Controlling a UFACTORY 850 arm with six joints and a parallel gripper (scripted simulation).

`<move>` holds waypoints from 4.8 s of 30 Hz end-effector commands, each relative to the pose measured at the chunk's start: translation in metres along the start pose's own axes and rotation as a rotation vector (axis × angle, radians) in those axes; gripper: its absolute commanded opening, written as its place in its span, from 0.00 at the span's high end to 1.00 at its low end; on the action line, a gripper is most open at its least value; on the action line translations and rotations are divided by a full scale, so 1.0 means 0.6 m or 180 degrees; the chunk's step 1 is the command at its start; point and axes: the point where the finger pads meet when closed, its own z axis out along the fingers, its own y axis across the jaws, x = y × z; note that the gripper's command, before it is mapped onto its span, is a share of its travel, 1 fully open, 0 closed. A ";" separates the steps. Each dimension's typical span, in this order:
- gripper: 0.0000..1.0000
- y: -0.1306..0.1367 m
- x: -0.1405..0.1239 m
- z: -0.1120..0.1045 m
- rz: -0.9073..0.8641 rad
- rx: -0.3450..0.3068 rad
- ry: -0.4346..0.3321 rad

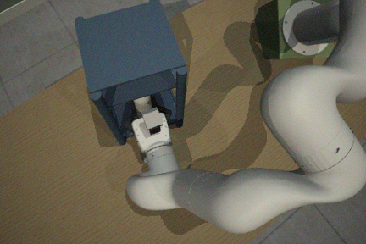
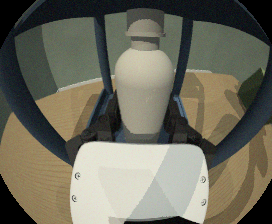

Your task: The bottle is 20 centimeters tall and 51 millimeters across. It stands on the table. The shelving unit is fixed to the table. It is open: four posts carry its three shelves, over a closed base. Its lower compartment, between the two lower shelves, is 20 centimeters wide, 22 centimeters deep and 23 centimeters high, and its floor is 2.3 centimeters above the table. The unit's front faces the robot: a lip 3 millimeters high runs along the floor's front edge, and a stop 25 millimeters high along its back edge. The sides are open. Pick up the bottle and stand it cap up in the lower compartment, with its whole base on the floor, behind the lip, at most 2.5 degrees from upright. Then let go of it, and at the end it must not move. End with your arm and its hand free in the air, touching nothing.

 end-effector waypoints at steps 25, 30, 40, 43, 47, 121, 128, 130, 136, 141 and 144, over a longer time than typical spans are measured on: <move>0.57 -0.001 -0.006 -0.001 0.0006 0.0000 0.0000; 0.28 -0.001 -0.006 -0.001 0.0006 0.0000 0.0000; 0.28 -0.001 -0.006 -0.001 0.0006 0.0000 0.0000; 0.28 -0.001 -0.006 -0.001 0.0006 0.0000 0.0000; 0.28 -0.001 -0.006 -0.002 0.0006 0.0000 0.0000; 0.28 -0.001 -0.006 -0.234 0.0006 0.0000 0.0000; 0.28 -0.001 -0.006 -0.242 0.0006 0.0000 0.0000; 0.28 -0.001 -0.006 -0.243 0.0006 0.0000 0.0000; 0.28 -0.001 -0.006 -0.244 0.0006 0.0000 0.0000; 0.28 -0.001 -0.006 -0.244 0.0006 0.0000 0.0000; 0.28 -0.001 -0.006 -0.244 0.0006 0.0000 0.0000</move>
